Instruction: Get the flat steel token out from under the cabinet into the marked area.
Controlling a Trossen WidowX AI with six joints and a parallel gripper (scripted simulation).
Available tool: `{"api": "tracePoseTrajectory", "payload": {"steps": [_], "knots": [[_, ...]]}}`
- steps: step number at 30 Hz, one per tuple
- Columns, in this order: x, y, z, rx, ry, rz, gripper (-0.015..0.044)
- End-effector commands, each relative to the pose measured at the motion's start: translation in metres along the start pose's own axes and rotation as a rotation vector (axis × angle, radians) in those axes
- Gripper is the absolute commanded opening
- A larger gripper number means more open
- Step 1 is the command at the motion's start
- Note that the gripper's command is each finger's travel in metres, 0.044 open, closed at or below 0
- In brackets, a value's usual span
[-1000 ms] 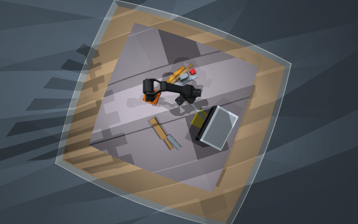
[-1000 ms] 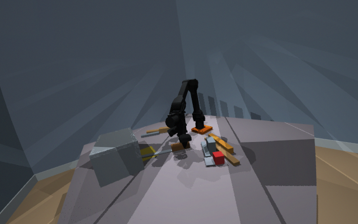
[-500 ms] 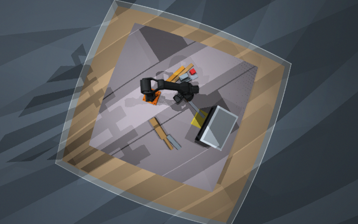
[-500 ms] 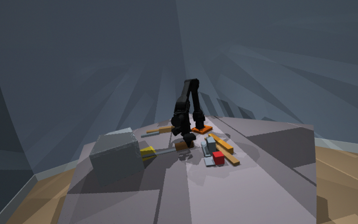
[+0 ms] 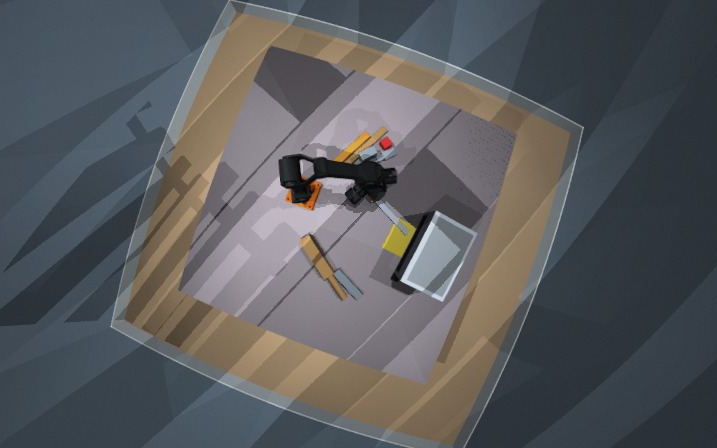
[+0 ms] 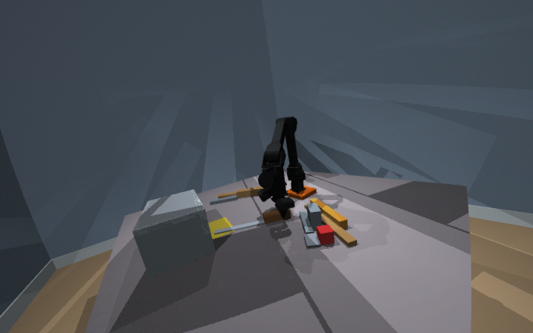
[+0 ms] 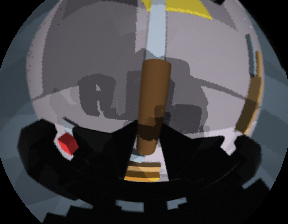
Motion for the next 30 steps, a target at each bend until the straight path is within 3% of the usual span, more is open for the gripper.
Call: {"api": "tracePoseTrajectory", "payload": {"steps": [1, 30], "knots": [[-0.0062, -0.0023, -0.0017, 0.003, 0.001, 0.005, 0.0], [-0.0085, -0.0028, -0.002, 0.004, -0.202, 0.006, 0.0]]}}
Point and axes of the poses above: the point midway between the two fingers, 35 mm back from their tips, its own y axis out along the fingers, its own z axis across the jaws, x = y × z, the point moved 8 cm from there along -y, back along the fingers, and after that the axes turned 15 degrees about y, right-handed, at the moved point
